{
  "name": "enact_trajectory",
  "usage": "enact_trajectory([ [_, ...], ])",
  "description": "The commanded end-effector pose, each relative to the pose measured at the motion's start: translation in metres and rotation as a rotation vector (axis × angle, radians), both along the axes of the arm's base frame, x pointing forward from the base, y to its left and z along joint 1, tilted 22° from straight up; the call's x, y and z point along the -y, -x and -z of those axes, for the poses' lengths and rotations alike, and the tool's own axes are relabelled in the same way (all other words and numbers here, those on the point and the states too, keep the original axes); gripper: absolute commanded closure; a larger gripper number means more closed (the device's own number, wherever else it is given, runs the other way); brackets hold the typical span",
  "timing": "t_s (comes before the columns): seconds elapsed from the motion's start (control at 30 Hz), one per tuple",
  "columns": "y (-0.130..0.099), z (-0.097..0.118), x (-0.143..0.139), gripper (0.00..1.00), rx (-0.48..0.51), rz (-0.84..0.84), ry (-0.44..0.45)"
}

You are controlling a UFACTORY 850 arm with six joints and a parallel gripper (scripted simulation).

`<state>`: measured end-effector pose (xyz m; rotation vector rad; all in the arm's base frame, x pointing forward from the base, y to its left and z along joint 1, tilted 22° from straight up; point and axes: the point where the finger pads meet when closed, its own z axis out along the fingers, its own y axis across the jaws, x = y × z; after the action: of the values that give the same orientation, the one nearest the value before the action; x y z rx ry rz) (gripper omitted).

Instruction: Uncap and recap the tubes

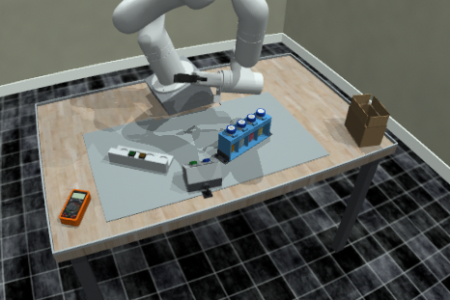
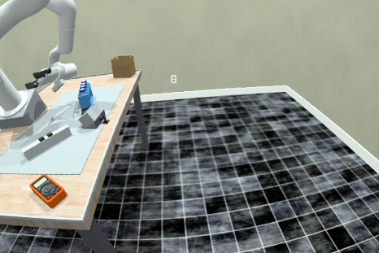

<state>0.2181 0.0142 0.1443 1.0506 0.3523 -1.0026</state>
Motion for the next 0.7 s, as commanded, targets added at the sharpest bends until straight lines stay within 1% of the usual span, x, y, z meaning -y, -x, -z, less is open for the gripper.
enact_trajectory([
  [0.0,-0.0002,-0.0002,-0.0003,0.0,0.001,0.0,0.0],
  [0.53,-0.0002,-0.0002,-0.0003,0.0,0.001,0.0,0.0],
  [0.57,-0.0002,-0.0002,-0.0003,0.54,0.001,0.0,0.0],
  [0.67,-0.0002,-0.0002,-0.0003,0.54,0.001,0.0,0.0],
])
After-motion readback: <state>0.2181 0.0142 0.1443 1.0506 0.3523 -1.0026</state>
